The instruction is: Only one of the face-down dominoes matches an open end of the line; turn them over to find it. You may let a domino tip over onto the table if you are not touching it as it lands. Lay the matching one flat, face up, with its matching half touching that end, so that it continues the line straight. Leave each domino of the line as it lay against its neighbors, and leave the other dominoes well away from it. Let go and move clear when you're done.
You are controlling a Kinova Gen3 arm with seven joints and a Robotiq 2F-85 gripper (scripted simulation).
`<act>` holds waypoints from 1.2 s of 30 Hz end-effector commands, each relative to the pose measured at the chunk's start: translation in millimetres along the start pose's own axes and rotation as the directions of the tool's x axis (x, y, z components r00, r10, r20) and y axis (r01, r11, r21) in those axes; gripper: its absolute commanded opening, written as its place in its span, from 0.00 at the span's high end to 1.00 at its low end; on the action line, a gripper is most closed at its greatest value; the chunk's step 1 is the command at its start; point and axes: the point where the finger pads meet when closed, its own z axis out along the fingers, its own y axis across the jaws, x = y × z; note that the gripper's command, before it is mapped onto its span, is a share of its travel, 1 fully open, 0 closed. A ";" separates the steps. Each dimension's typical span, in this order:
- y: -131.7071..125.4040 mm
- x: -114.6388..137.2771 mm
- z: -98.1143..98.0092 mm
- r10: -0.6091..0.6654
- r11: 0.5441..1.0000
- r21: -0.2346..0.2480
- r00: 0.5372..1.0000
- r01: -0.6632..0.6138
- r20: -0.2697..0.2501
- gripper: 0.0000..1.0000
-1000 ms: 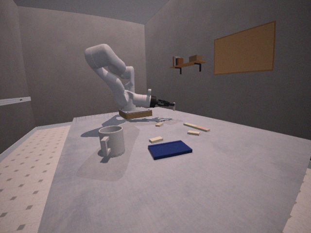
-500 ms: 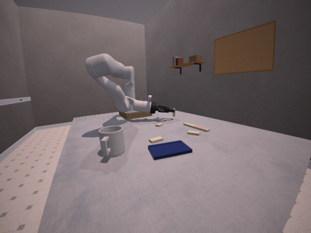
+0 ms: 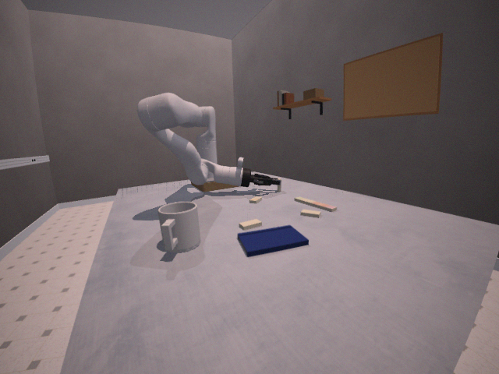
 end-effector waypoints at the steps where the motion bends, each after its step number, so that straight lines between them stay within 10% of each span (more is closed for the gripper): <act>1: 0.0 -0.5 0.2 0.000 1.000 0.000 1.000 0.000 -0.001 0.71; 23: 0.0 -0.6 0.2 0.000 1.000 0.000 1.000 0.000 -0.001 0.71; 24: 0.0 -0.6 0.2 0.000 1.000 0.000 1.000 0.000 -0.001 0.53; 36: 0.0 -0.6 0.2 0.000 1.000 0.000 1.000 0.000 -0.001 0.53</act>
